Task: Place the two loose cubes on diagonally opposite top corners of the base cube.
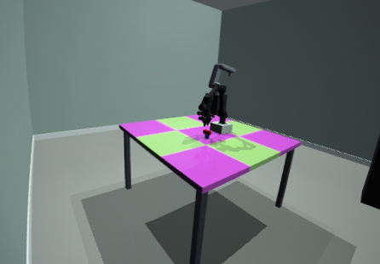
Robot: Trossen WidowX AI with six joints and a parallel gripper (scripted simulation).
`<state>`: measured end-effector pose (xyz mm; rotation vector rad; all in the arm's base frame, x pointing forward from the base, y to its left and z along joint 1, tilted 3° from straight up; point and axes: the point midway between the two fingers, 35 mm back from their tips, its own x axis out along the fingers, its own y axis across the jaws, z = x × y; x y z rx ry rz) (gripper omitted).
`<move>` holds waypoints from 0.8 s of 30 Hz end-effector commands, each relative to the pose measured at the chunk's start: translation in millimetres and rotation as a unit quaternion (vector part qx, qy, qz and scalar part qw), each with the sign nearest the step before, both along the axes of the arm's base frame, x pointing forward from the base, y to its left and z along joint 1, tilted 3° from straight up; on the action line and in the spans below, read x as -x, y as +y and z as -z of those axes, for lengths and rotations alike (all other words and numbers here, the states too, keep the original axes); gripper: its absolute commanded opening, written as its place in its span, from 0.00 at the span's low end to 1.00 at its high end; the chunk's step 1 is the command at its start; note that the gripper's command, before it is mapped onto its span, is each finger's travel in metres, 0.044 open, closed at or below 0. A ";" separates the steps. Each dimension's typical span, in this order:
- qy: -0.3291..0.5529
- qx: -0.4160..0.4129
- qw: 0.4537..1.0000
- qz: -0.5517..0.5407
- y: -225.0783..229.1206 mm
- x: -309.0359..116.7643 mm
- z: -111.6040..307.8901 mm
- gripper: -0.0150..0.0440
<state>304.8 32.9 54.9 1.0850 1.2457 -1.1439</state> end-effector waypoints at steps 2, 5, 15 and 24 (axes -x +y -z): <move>-0.004 -0.001 1.000 0.002 0.5 -1.0 -9.3 0.60; -0.004 -0.001 1.000 0.002 0.6 -1.1 -12.7 0.60; -0.002 0.000 1.000 0.000 0.6 -0.6 -18.9 0.87; -0.001 -0.002 1.000 0.000 36.9 2.7 -18.4 0.93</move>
